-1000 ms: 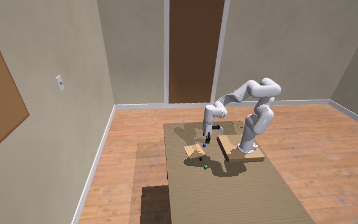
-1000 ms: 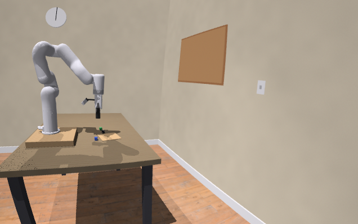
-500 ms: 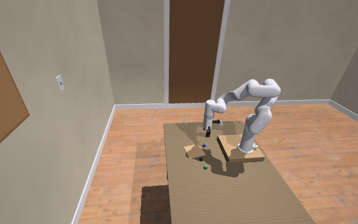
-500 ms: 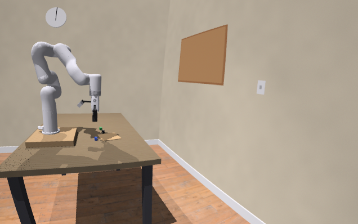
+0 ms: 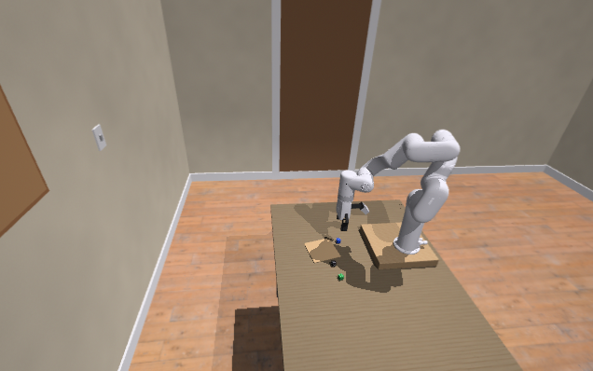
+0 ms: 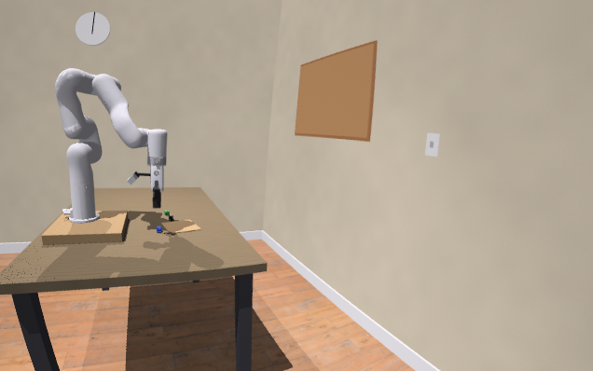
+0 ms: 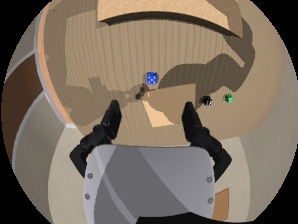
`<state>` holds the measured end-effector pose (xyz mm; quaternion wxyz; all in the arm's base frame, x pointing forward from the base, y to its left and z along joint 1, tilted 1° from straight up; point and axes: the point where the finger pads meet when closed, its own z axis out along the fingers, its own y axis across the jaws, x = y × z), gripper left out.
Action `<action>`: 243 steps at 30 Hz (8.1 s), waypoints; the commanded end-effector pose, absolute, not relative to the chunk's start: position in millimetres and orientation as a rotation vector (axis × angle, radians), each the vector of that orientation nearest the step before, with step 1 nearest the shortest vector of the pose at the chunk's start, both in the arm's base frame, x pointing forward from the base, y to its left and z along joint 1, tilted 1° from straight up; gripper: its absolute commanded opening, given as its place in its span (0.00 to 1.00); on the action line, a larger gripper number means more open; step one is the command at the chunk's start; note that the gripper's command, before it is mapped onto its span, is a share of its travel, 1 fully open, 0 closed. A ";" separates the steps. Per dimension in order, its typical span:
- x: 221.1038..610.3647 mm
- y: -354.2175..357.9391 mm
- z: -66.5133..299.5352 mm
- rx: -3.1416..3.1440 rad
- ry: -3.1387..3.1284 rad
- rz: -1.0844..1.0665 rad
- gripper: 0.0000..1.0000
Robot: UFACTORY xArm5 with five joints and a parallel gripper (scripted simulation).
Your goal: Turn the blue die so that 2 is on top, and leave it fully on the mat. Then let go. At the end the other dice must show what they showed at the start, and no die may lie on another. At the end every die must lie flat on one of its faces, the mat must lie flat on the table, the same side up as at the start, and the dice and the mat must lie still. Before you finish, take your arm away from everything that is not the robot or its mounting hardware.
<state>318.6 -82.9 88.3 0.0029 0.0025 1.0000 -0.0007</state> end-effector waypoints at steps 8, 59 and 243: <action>318.8 -83.9 62.6 0.008 3.133 -0.003 0.36; 318.6 -84.1 49.0 0.008 3.134 -0.003 0.36; 319.1 -84.5 11.0 0.008 3.134 -0.003 0.36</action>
